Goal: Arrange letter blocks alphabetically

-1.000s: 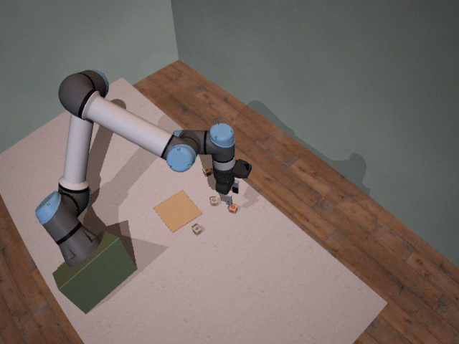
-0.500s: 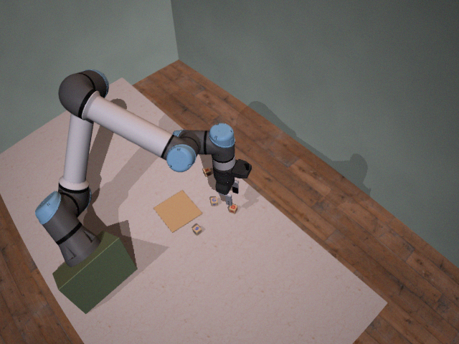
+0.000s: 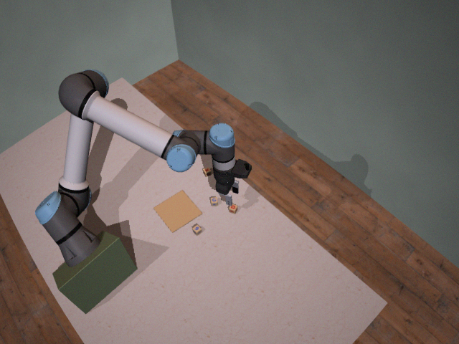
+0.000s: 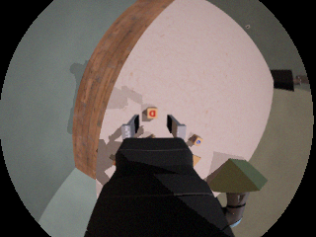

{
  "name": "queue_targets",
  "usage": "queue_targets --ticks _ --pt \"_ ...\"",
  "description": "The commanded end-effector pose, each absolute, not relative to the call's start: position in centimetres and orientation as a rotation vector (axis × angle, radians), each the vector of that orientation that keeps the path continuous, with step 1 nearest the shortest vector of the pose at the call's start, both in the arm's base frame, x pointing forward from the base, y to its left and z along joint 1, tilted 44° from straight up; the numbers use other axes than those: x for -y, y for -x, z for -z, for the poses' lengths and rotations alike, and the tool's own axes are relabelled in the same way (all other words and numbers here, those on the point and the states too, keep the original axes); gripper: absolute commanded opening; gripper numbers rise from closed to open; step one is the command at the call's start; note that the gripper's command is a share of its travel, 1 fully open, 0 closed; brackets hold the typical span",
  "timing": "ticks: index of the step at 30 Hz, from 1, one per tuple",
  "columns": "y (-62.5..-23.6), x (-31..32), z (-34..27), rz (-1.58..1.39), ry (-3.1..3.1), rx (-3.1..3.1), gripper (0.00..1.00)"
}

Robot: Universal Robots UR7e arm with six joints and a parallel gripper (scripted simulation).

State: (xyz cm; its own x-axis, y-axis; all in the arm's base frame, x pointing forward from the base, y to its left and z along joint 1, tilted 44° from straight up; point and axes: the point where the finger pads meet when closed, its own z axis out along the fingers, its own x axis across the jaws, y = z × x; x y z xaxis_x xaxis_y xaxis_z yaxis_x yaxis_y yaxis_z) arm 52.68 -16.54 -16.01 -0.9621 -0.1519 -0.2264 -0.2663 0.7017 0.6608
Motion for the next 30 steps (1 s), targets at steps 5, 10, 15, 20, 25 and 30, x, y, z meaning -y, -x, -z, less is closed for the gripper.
queue_targets --ticks 5,10,15,20,25,30 --pt "-52.7 16.5 16.1 -1.103 0.34 -2.753 1.0" --pt "-52.7 16.3 16.3 -1.103 0.34 -2.753 1.0" --pt "-52.8 16.1 16.5 -1.103 0.34 -2.753 1.0" --pt "-52.8 15.7 16.9 -1.103 0.34 -2.753 1.0" --pt "-52.9 15.2 17.5 -1.103 0.34 -2.753 1.0" --pt "-52.9 14.7 18.0 -1.103 0.34 -2.753 1.0"
